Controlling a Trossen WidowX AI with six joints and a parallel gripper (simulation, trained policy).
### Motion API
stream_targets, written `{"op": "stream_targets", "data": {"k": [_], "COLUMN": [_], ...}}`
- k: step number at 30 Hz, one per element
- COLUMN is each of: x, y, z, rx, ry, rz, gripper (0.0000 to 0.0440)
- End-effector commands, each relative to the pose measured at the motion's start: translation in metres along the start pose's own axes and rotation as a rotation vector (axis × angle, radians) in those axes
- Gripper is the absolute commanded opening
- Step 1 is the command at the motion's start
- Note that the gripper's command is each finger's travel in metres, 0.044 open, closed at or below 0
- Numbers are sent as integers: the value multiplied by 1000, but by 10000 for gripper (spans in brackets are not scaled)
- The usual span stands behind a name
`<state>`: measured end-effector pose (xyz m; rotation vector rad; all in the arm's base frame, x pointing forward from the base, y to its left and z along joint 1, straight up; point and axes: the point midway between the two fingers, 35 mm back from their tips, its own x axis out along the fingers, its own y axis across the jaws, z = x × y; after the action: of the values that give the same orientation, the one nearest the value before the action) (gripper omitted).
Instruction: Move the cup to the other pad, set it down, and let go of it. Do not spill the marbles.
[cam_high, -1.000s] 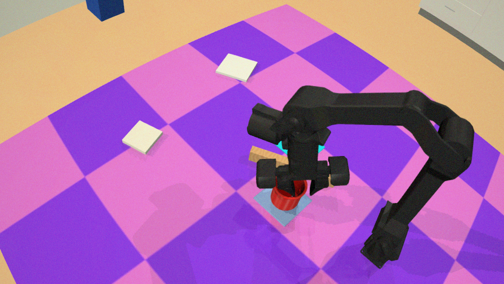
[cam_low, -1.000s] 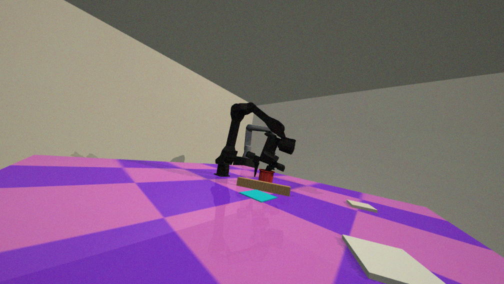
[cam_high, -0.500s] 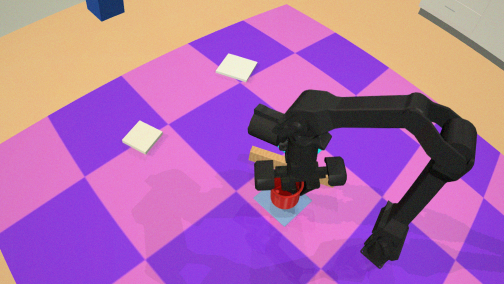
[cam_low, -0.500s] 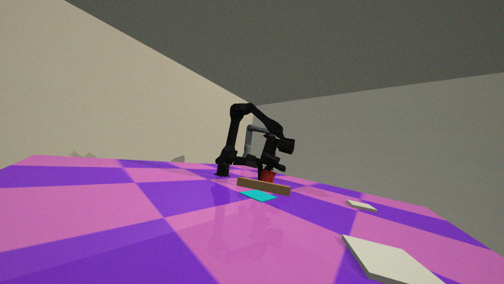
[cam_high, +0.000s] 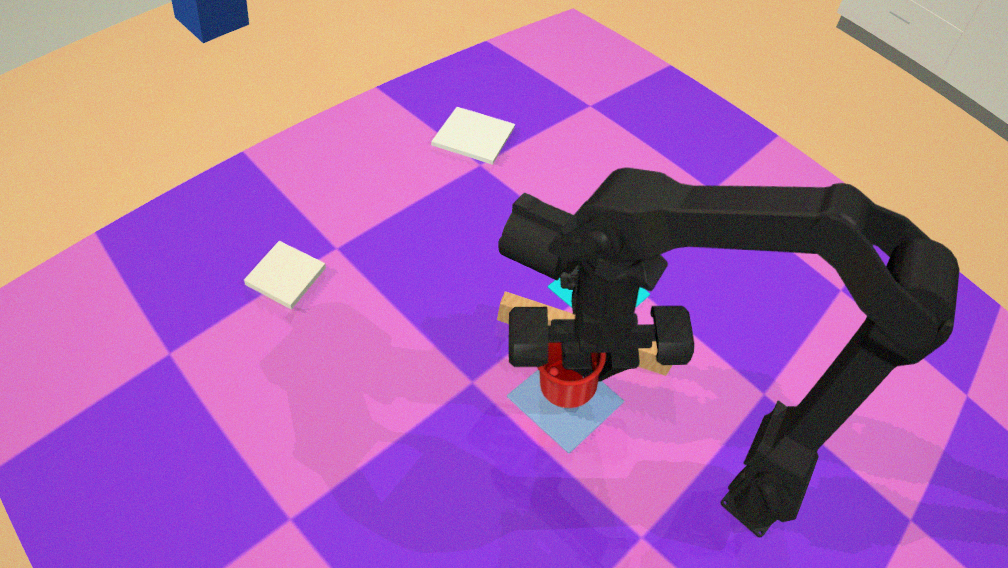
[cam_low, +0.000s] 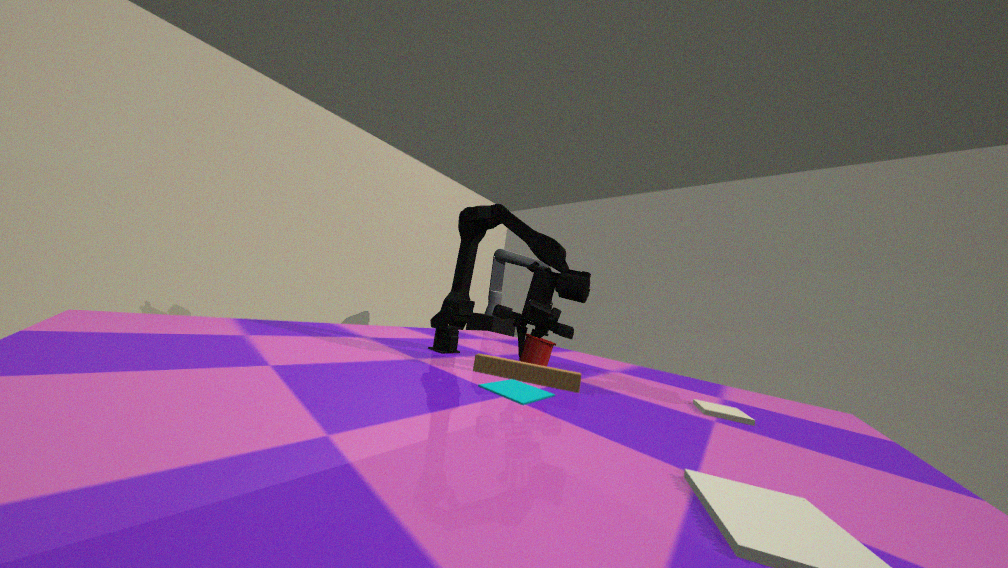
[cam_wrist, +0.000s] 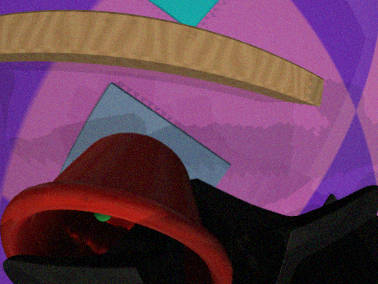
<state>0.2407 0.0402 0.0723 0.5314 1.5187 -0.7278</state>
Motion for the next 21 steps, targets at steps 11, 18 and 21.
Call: {"op": "stream_targets", "data": {"k": [11,18,21], "x": [-40,-56,-61], "y": [0,-3,-4], "z": [16,30,38], "rx": [110,165,190], "ry": [-27,-46,-58], "rz": [72,109,127], "gripper": [0,0,0]}}
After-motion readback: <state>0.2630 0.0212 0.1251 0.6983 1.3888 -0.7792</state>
